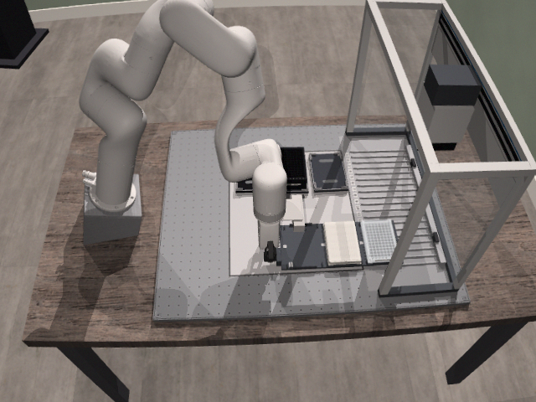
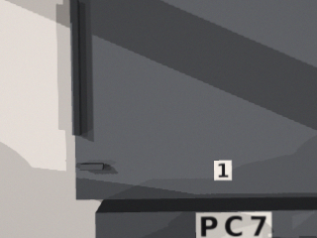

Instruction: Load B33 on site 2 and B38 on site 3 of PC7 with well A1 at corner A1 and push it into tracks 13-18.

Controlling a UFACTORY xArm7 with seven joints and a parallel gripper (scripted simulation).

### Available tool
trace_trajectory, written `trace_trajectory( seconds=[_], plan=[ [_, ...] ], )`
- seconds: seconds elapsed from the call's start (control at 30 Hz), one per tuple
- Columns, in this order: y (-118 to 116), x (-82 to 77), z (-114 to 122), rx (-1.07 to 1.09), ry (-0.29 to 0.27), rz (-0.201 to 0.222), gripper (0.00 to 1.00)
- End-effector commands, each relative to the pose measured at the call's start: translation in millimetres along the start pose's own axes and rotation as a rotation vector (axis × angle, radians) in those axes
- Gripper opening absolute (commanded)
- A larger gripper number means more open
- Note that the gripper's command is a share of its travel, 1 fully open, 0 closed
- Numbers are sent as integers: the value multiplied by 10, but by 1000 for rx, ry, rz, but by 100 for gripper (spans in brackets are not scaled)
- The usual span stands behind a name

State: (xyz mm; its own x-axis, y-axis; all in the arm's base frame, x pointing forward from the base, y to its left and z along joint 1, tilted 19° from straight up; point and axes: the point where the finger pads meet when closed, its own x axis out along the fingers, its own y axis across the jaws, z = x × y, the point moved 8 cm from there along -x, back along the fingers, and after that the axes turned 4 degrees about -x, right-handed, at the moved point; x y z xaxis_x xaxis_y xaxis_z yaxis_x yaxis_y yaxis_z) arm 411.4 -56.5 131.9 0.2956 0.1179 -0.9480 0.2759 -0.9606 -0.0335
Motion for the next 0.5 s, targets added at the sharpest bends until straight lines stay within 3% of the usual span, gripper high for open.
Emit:
trace_trajectory(
  seconds=[0.0,0.47],
  plan=[
    [10,-8,-47,1,3,1,82],
    [19,-9,-167,1,3,1,82]
  ],
)
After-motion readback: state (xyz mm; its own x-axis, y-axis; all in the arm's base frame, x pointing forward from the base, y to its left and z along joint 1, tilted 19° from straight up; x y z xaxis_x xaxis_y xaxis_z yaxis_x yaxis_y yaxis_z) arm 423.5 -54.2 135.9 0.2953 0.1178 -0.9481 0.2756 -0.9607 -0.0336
